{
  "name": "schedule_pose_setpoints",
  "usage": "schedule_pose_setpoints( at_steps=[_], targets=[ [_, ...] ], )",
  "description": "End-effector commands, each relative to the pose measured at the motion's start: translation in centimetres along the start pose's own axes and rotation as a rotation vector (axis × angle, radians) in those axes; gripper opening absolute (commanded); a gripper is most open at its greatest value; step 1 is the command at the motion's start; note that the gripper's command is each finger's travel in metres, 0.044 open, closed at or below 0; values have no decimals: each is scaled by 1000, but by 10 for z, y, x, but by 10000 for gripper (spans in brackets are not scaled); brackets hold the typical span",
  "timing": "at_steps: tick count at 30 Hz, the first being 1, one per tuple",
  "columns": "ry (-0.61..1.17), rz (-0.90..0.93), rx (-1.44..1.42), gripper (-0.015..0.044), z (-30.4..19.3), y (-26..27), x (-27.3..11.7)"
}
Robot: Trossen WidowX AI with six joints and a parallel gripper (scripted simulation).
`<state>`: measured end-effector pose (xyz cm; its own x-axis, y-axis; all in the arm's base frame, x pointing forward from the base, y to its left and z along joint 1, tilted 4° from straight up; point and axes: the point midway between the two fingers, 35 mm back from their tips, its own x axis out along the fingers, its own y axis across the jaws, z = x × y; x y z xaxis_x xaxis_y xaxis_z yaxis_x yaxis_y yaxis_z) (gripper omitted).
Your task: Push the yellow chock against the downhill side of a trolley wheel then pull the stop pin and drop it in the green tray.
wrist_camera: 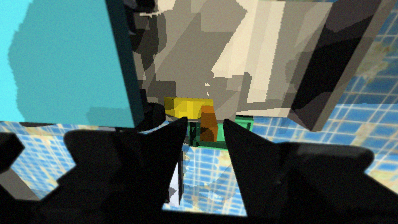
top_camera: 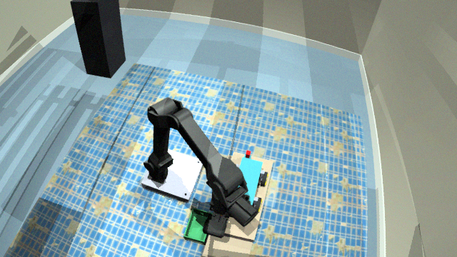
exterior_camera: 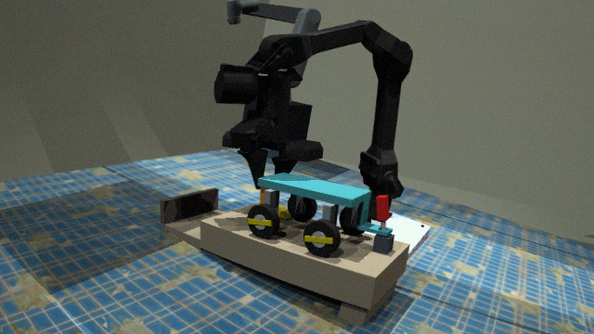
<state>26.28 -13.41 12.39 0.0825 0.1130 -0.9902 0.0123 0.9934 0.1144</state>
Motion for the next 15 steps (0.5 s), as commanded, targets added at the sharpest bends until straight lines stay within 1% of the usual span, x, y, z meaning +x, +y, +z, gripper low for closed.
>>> schedule_pose_setpoints(
  at_steps=[1,14,15],
  targets=[
    [-9,2,-4,190,1,-1,-13],
    [-9,4,-3,190,2,-1,-55],
    [-6,1,1,216,1,-1,-49]
  ],
)
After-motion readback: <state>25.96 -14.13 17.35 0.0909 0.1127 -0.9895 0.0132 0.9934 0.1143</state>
